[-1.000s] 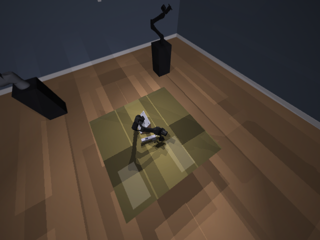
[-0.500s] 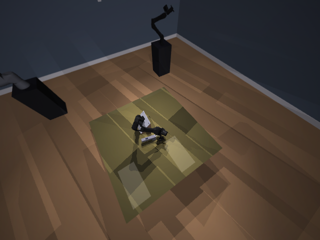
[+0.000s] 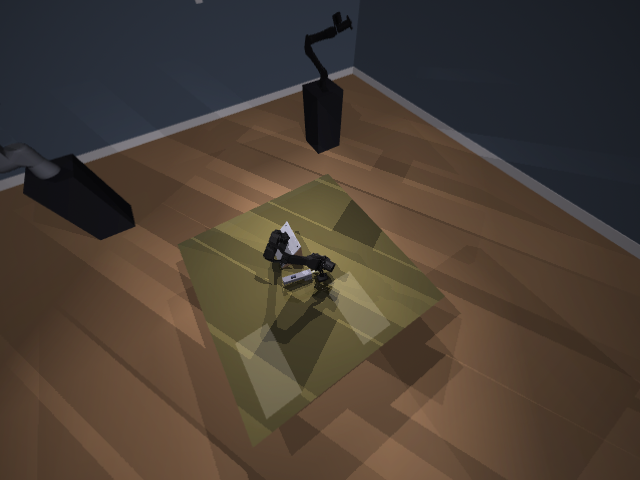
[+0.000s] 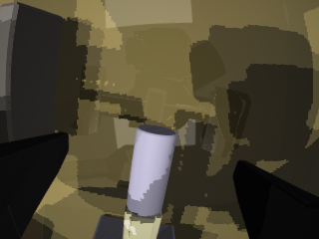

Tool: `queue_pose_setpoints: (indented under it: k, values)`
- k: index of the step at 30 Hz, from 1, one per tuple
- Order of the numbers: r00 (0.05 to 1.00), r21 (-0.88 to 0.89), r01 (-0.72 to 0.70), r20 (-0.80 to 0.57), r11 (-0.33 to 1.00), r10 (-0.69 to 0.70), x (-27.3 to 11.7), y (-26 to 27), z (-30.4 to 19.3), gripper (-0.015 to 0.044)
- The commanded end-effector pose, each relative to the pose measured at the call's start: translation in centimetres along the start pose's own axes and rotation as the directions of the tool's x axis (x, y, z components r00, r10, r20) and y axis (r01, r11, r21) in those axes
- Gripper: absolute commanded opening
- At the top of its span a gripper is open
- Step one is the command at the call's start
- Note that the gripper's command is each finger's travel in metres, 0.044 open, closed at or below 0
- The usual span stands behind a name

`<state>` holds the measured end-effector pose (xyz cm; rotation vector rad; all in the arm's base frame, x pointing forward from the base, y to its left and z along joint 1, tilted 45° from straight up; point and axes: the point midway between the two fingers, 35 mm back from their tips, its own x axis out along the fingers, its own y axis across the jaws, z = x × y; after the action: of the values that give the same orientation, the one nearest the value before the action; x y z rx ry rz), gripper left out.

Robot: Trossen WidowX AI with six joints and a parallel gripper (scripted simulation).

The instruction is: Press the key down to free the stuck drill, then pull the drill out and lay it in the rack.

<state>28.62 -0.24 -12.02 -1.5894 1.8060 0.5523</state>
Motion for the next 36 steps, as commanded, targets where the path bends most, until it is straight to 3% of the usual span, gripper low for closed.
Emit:
queue_pose_setpoints:
  k: [1, 28, 36]
  values:
    - [1.000, -0.005, -0.005, -0.007, 1.000, 0.005, 0.21, 0.11, -0.23, 0.0440]
    - [1.000, -0.005, -0.005, -0.007, 1.000, 0.005, 0.21, 0.11, -0.23, 0.0440]
    - [1.000, 0.000, 0.000, 0.000, 1.000, 0.000, 0.00, 0.00, 0.00, 0.0230]
